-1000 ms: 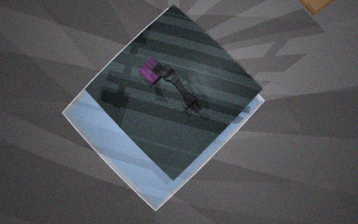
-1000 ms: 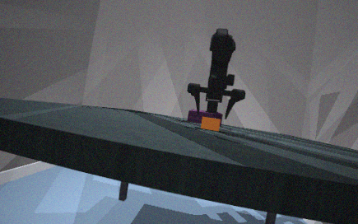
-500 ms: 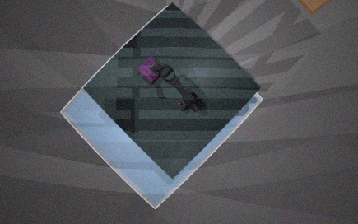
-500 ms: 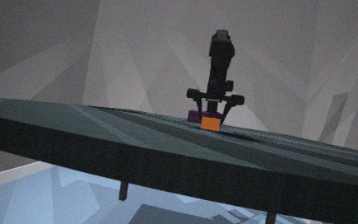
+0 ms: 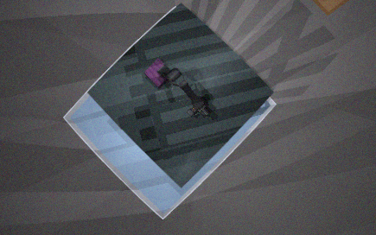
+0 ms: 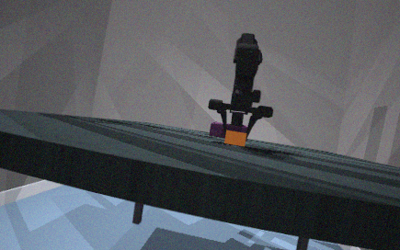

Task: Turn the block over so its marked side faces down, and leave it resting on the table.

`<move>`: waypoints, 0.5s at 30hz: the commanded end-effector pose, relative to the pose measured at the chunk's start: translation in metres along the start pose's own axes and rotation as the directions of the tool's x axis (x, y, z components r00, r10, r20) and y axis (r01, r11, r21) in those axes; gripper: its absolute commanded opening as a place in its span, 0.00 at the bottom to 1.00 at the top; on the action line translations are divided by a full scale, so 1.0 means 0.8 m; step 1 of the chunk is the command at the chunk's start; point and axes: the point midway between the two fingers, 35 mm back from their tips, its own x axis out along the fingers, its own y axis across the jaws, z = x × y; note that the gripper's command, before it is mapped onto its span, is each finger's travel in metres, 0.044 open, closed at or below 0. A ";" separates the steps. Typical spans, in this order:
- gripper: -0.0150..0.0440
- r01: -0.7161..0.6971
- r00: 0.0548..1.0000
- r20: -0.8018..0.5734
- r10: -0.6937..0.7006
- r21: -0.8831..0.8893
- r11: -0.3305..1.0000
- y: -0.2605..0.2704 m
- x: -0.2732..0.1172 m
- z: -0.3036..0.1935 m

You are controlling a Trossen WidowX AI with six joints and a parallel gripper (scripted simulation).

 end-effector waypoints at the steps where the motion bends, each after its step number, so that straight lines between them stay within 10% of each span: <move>1: 0.54 0.004 1.000 0.001 -0.004 0.000 1.000 -0.001 0.001 0.000; 15: 0.25 0.004 1.000 0.001 -0.004 0.000 1.000 -0.001 -0.036 0.001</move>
